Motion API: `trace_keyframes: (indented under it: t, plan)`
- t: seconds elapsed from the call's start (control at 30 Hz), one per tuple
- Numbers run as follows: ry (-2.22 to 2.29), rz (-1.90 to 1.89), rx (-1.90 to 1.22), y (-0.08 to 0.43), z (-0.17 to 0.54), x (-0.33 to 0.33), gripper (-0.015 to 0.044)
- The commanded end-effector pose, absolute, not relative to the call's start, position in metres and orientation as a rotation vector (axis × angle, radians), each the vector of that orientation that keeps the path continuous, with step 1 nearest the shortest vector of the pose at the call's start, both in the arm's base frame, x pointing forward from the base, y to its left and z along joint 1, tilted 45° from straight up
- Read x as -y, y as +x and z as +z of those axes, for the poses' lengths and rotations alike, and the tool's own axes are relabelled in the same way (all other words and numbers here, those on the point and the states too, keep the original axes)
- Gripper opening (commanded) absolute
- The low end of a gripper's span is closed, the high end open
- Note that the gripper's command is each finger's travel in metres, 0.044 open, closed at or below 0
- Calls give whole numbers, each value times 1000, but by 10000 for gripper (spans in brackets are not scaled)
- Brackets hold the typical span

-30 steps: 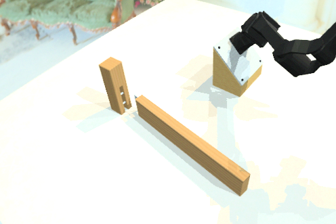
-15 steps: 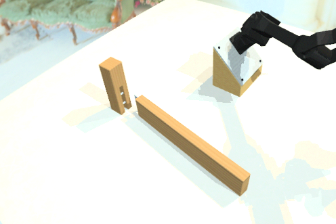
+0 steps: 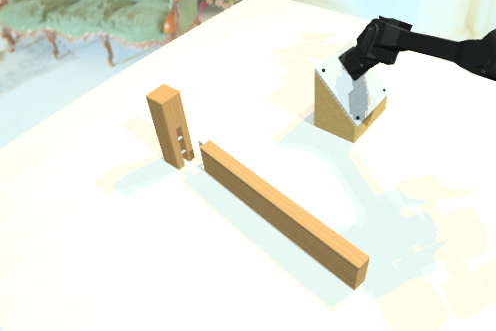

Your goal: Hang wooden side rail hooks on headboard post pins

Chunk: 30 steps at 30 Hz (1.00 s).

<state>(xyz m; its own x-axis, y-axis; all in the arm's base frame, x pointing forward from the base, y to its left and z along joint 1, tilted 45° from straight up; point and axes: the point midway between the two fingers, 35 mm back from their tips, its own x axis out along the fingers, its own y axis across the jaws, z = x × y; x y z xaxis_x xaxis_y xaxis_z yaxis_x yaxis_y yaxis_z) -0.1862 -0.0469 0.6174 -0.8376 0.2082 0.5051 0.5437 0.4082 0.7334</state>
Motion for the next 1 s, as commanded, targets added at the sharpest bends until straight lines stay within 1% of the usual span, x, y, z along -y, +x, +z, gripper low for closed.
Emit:
trace_keyframes:
  t: [0.0, 0.2, 0.3, 0.6, 0.77, 0.97]
  plan:
    - [-544, -1617, 2187, -198, 607, 87, 440]
    - [-373, -1898, 1879, -207, 586, 155, 440]
    - [-308, -1858, 1844, -196, 585, 173, 440]
    - [-203, -2040, 1529, -186, 558, 230, 440]
    - [-149, -2162, 1169, -172, 530, 280, 440]
    - [-129, -2199, 700, -145, 492, 337, 440]
